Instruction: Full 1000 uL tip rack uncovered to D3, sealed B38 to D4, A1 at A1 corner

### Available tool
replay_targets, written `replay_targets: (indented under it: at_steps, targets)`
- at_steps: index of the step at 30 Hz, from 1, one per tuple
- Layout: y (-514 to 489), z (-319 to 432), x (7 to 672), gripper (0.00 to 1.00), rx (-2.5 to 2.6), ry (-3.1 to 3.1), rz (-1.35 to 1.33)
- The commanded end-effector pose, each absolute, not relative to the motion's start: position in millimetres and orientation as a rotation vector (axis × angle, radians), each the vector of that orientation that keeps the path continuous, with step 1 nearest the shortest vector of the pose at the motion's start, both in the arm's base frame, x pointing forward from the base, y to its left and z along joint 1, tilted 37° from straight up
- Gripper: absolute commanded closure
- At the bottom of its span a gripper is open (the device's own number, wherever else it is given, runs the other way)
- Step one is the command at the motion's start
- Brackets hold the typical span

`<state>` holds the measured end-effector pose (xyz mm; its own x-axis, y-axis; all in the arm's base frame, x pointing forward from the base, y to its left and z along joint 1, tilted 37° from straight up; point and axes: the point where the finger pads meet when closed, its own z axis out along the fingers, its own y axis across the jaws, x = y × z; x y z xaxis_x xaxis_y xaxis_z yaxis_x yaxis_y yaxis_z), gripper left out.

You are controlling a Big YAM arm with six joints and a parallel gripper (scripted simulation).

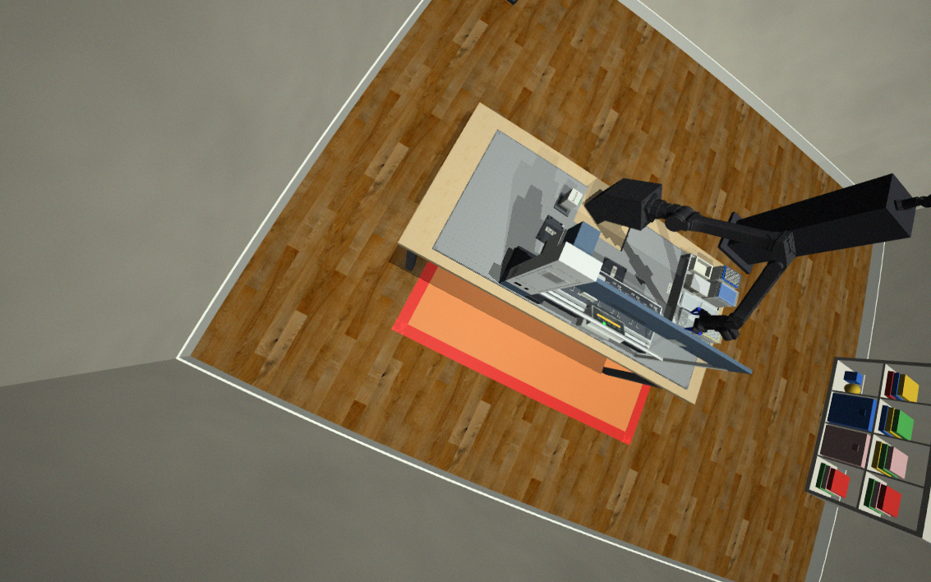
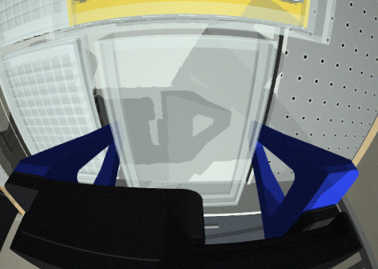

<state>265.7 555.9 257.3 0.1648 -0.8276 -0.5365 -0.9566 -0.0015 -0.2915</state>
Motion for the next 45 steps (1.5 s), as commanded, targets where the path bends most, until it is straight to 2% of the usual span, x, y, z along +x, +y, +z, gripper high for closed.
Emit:
replay_targets:
  at_steps: [1,45]
  targets:
    - [561.1,281.7,267.0,1.00,-1.821,1.659,0.293]
    - [567.4,247.6,263.7,1.00,-1.848,1.688,0.287]
